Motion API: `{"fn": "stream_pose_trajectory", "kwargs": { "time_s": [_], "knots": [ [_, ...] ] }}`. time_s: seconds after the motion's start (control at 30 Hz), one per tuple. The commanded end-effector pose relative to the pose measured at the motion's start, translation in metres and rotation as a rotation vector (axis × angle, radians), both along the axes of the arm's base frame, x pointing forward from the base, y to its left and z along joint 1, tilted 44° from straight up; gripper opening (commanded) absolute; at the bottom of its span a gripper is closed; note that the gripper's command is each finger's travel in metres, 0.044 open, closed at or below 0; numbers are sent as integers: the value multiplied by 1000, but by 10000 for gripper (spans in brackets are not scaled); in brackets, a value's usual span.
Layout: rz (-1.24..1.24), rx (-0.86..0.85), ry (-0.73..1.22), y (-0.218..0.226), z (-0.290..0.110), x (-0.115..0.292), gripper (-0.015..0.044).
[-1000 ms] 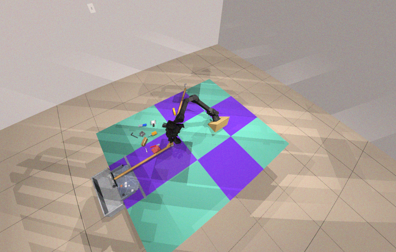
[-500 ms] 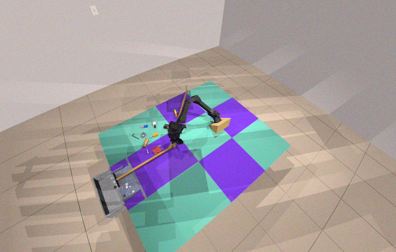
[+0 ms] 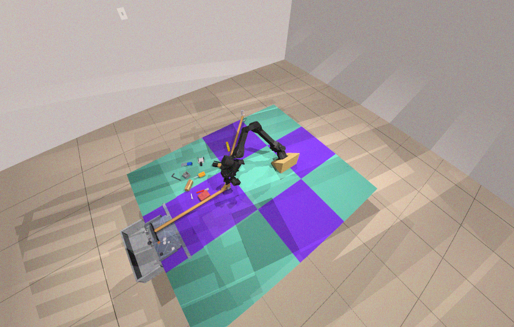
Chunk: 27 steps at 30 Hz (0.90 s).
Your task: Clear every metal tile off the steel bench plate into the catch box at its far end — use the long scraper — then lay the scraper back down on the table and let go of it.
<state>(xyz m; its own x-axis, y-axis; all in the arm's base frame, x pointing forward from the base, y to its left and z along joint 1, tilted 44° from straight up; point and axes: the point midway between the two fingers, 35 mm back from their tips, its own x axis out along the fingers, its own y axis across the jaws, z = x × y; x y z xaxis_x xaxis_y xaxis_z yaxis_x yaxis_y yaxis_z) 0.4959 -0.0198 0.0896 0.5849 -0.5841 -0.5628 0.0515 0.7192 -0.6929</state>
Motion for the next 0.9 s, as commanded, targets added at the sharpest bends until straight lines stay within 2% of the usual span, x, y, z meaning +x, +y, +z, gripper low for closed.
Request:
{"fn": "stream_pose_trajectory", "kwargs": {
  "time_s": [0.0, 0.87],
  "knots": [
    [6, 3, -17, 5, 6, -5, 0],
    [8, 4, -16, 10, 10, -44, 0]
  ]
}}
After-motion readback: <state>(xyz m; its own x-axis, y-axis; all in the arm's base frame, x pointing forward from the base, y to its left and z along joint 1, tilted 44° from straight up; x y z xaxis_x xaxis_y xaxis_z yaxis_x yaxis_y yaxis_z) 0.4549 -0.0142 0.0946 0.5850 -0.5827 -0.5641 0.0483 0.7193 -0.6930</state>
